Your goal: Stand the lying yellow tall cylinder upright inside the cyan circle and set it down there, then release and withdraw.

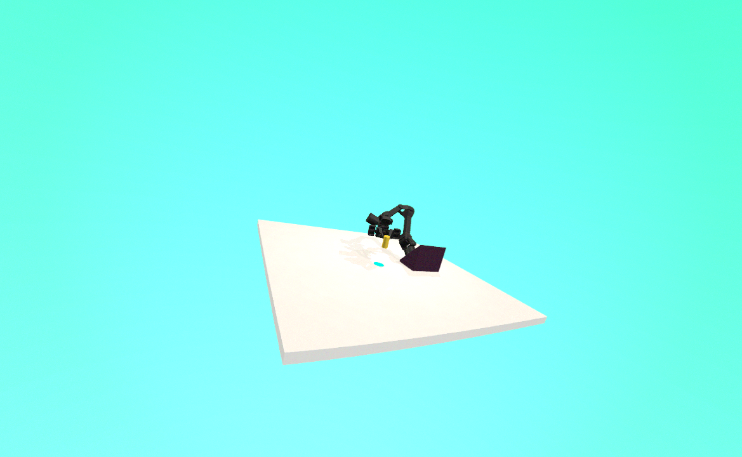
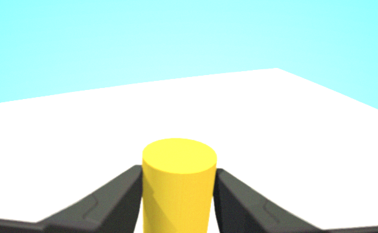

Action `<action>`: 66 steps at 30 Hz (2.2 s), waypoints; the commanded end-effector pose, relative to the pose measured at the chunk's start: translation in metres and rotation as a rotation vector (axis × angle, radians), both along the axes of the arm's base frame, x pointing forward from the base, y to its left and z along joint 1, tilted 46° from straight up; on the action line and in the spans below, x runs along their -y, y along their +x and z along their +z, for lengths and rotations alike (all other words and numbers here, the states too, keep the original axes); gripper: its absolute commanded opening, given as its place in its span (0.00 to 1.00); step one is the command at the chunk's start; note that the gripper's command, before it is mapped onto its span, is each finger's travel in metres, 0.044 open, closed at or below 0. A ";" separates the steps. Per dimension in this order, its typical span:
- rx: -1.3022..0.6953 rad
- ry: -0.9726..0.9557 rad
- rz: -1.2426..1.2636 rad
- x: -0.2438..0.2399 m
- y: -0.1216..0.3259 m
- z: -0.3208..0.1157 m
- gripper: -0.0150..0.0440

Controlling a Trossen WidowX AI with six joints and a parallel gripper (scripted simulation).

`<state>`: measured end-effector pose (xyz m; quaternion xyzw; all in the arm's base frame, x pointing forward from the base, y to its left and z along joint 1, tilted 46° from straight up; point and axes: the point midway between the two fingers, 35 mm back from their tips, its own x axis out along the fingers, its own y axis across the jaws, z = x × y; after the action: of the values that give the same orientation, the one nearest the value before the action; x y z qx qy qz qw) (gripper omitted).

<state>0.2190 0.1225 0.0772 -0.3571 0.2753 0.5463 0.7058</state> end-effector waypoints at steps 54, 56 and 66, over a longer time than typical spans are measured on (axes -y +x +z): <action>0.096 0.055 0.035 0.065 0.009 -0.055 0.43; 0.096 0.055 0.035 0.066 0.009 -0.056 0.43; 0.099 0.044 0.031 0.076 0.012 -0.071 0.43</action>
<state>0.2307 0.0470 0.0099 -0.3735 0.2240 0.5426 0.7183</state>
